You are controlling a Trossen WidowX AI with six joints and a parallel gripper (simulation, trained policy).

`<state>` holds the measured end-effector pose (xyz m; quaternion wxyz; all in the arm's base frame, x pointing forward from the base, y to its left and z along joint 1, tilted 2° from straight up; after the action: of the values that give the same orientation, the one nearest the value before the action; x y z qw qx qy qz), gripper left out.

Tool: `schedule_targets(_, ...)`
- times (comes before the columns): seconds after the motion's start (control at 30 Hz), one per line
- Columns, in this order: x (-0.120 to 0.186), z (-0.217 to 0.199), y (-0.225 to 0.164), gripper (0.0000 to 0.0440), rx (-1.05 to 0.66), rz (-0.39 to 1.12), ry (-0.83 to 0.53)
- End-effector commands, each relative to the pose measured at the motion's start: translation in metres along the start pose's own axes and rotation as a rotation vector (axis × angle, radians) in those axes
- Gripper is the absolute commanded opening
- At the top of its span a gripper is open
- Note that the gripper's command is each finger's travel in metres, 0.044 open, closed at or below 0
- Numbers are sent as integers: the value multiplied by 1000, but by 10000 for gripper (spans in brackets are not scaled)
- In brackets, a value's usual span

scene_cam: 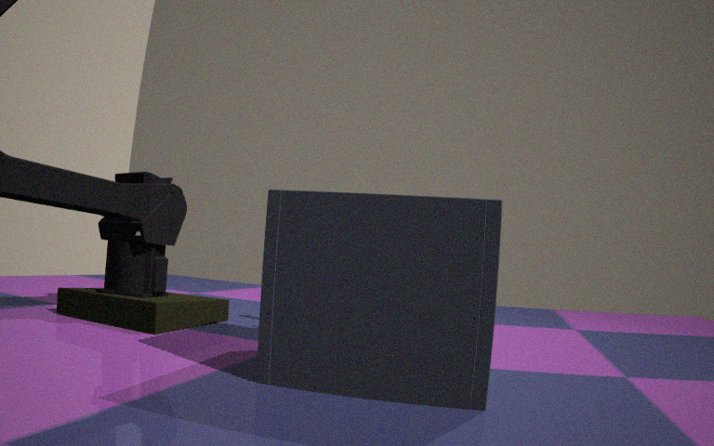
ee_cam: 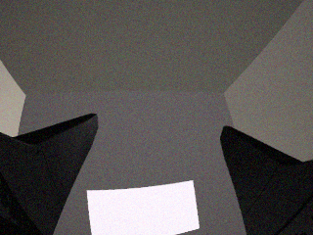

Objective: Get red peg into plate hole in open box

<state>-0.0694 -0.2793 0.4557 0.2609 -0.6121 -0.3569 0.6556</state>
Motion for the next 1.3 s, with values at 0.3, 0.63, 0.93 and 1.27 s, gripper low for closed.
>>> schedule_targets(0.3,7,18,-72,440,3,300,25)
schedule_targets(0.63,32,15,-142,440,36,565,-45)
schedule_targets(0.93,63,-10,-191,440,123,750,-168)
schedule_targets(1.27,100,-54,-227,440,270,897,-339)
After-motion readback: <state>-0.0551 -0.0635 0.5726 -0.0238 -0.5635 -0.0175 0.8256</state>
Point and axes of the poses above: the point midway between the two fingers, 35 mm back from their tips, its own x axis back along the fingers, its own z axis across the jaws, y = z × x, the point moved 6 cm from there along x, back along the fingers, and after that the axes turned 12 degrees about -x, right-handed, at the moved point
